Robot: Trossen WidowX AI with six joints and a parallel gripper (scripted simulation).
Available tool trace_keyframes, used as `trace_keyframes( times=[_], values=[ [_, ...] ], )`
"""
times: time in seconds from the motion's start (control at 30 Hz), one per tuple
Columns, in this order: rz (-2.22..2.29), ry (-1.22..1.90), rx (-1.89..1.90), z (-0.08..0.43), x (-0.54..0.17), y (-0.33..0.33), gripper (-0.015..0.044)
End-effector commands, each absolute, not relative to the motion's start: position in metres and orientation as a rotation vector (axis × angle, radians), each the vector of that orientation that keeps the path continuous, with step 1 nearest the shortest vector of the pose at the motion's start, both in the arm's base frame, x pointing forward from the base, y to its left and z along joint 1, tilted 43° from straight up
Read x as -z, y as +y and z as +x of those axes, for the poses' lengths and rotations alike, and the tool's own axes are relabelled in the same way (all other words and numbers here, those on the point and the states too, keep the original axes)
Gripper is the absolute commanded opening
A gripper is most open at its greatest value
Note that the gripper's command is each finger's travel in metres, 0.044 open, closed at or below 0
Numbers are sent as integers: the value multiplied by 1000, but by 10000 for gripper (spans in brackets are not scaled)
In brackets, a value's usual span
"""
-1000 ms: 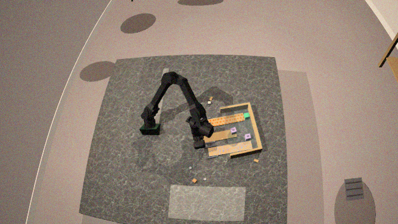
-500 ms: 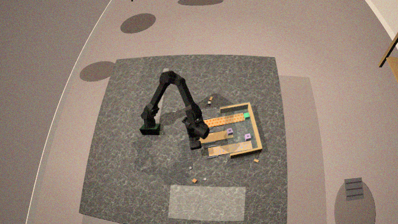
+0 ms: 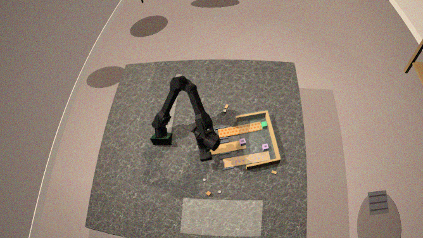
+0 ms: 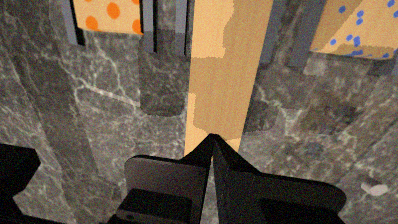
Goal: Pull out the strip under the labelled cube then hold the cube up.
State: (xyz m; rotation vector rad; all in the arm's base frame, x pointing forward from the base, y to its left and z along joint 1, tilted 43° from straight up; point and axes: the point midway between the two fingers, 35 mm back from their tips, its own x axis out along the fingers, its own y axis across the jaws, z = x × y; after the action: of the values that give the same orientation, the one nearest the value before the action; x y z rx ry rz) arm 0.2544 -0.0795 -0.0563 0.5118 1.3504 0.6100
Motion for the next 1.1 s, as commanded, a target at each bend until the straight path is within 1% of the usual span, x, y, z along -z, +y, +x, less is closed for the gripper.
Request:
trace_keyframes(
  times=[0.0, 1.07],
  values=[
    [520, 1378, -620, 240, 61, -74, 0],
    [521, 1380, -619, 194, 67, -75, 0]
  ],
)
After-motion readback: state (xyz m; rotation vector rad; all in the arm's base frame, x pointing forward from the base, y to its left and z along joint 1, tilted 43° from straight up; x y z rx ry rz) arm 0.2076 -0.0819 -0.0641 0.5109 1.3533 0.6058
